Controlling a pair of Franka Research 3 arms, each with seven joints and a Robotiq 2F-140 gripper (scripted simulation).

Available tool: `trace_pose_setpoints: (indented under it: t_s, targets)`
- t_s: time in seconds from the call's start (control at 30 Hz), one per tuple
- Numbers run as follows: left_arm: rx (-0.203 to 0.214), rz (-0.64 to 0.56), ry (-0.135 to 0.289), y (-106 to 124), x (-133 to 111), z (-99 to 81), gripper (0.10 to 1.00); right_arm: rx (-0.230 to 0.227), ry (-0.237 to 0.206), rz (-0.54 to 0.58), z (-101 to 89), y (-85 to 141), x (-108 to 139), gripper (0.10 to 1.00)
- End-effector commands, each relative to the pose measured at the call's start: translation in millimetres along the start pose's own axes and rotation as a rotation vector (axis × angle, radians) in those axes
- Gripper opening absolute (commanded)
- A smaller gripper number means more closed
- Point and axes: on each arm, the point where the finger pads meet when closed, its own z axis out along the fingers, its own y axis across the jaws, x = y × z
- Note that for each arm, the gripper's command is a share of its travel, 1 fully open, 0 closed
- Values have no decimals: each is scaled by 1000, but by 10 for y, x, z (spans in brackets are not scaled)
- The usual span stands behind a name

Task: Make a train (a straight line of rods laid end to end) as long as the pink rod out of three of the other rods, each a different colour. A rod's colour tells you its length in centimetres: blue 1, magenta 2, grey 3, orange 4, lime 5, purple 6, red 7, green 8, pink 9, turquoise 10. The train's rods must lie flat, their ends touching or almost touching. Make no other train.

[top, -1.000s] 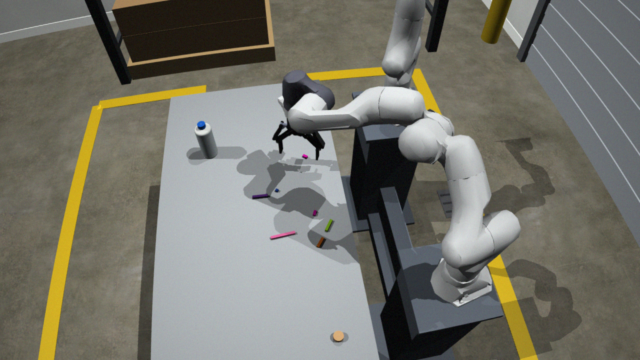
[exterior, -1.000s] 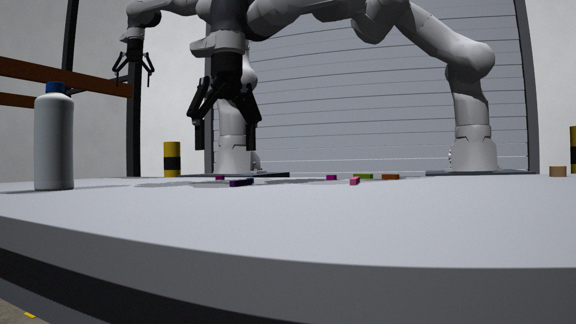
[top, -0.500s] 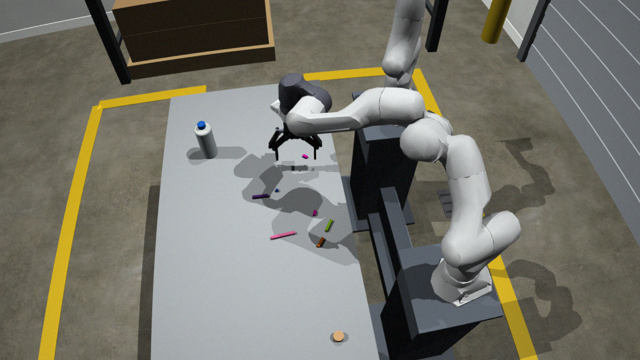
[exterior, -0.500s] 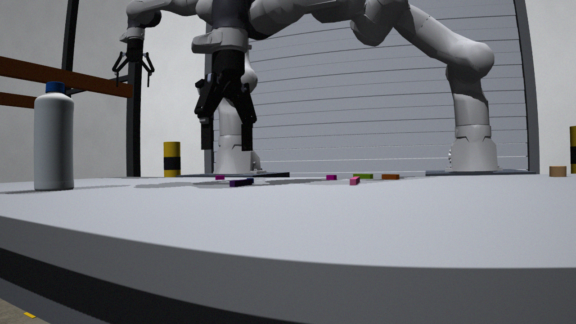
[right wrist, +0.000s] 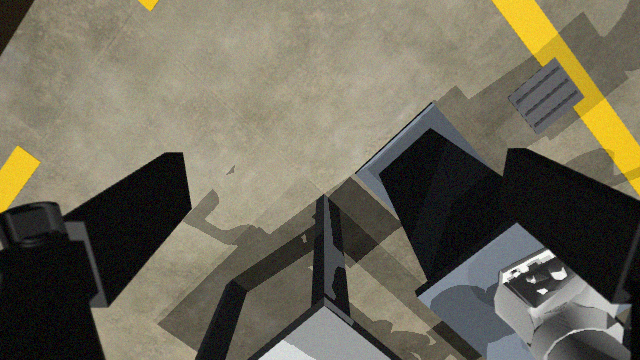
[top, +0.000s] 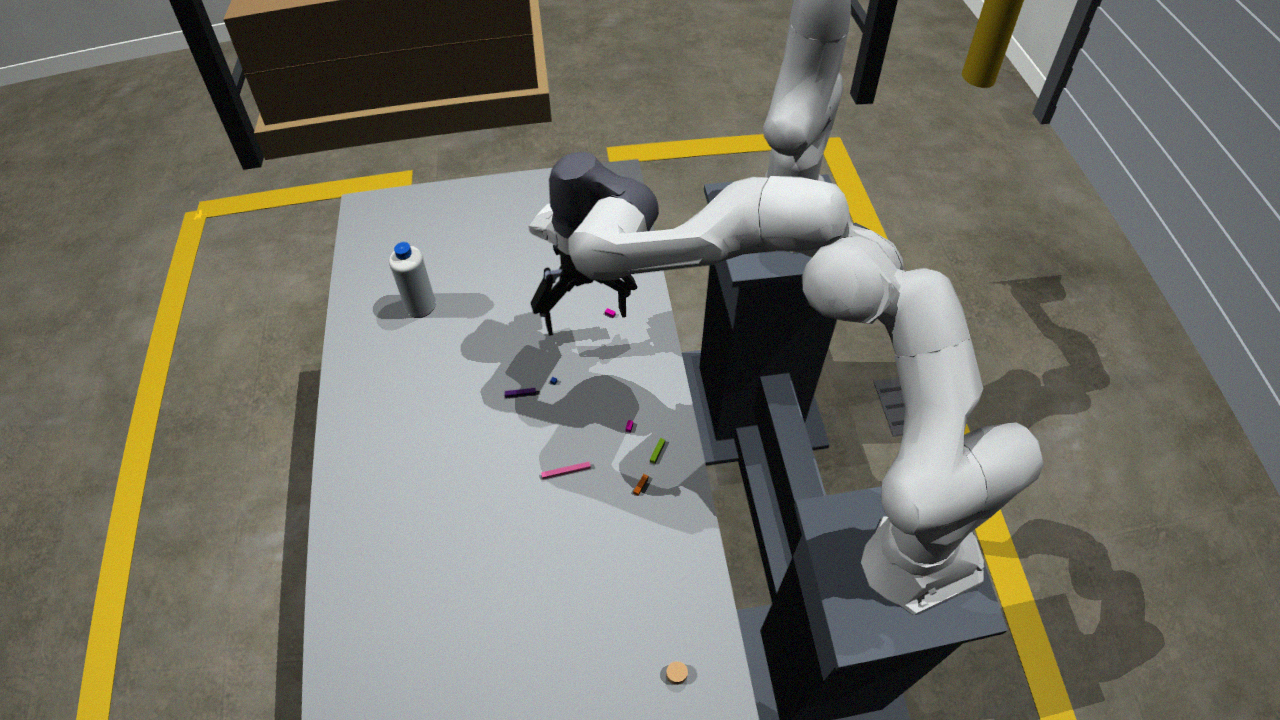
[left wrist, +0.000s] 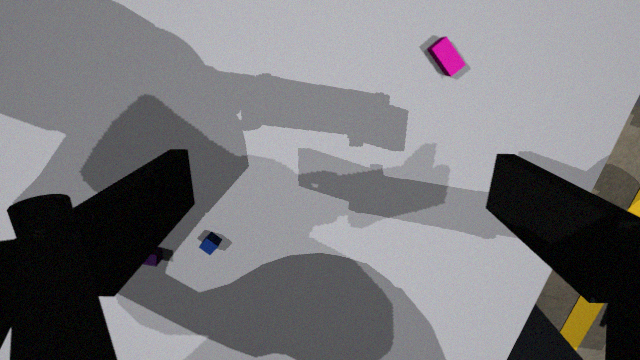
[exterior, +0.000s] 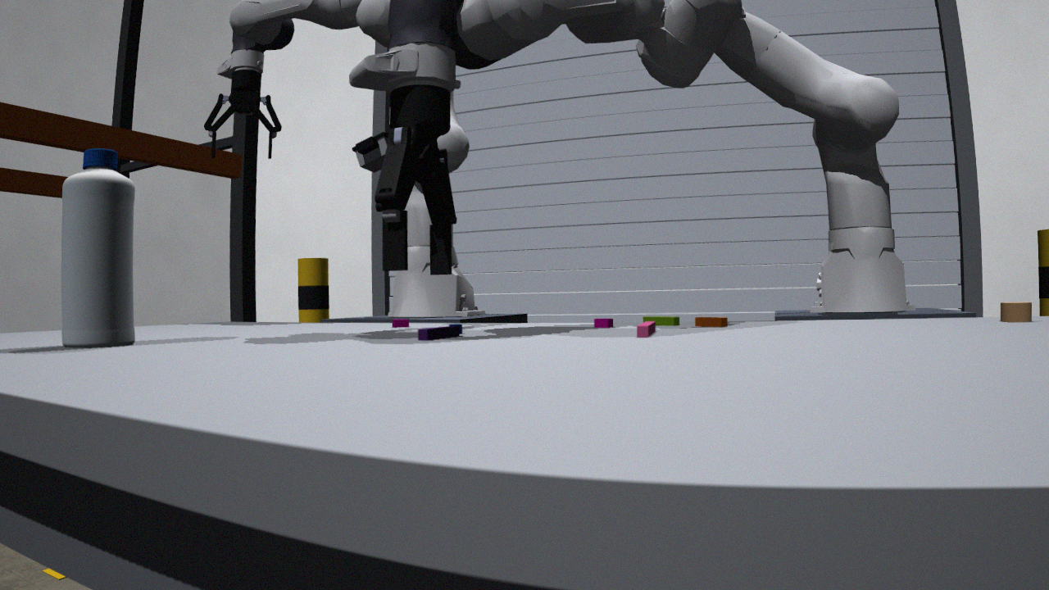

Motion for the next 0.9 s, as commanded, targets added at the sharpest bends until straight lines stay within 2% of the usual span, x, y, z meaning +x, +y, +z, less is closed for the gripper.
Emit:
trace_pose_setpoints:
  t_s: [0.0,0.43,0.5,0.53,0.87]
  targets:
    - [-7,-167,-6,-9,-29,10,1000,-2,-2,6,5,-1,-6,1000]
    - [-5,-402,-4,-146,-128,-3,1000,-2,-2,6,5,-1,-6,1000]
    - [-5,-402,-4,-146,-128,-3,1000,-2,-2,6,5,-1,-6,1000]
    - [-5,-450,-4,-175,-148,-7,1000,-2,-2,6,5,-1,-6,1000]
    - [-4,-623,-1,-275,-220,-22,1000,-2,-2,6,5,-1,-6,1000]
